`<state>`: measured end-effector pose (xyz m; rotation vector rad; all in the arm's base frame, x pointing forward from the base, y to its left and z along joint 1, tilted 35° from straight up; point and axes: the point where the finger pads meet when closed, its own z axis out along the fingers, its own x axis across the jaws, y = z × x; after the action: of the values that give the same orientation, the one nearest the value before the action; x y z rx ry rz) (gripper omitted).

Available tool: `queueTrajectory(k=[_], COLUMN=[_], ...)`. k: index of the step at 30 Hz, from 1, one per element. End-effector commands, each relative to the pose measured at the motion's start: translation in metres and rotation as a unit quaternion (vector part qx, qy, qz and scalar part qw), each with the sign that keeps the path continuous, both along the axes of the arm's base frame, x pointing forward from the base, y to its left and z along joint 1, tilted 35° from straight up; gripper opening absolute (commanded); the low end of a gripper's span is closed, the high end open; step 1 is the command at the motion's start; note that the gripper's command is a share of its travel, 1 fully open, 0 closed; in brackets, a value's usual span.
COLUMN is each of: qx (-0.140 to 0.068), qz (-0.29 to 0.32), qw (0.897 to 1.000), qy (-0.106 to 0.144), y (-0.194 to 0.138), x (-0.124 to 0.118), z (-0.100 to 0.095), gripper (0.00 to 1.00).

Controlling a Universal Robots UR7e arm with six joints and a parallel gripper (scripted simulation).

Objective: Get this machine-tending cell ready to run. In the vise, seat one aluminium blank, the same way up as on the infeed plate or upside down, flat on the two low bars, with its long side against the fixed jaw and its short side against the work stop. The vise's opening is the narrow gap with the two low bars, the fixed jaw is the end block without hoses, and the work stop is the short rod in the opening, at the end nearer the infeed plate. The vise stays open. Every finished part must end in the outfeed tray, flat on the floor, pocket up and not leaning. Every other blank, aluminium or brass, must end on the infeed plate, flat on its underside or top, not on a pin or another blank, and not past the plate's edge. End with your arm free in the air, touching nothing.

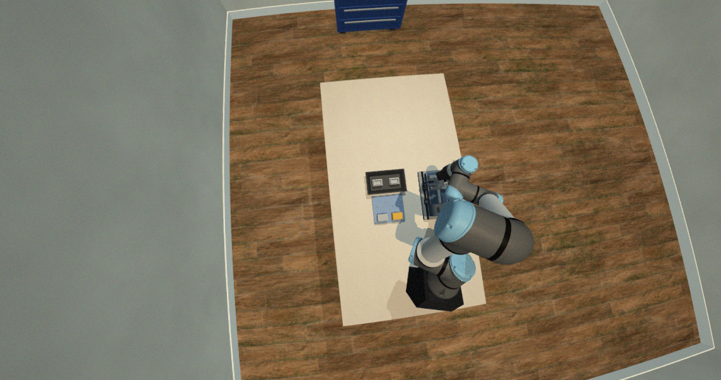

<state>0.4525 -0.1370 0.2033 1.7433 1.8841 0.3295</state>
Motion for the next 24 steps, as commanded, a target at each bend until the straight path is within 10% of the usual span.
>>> queueTrajectory(k=[1,24], qx=[-0.024,-0.153], qz=[0.033,0.231], qw=[0.999,0.959], qy=[0.007,0.053], y=[0.013,0.096], x=[-0.003,-0.014], z=[-0.004,-0.031], gripper=[0.00,0.00])
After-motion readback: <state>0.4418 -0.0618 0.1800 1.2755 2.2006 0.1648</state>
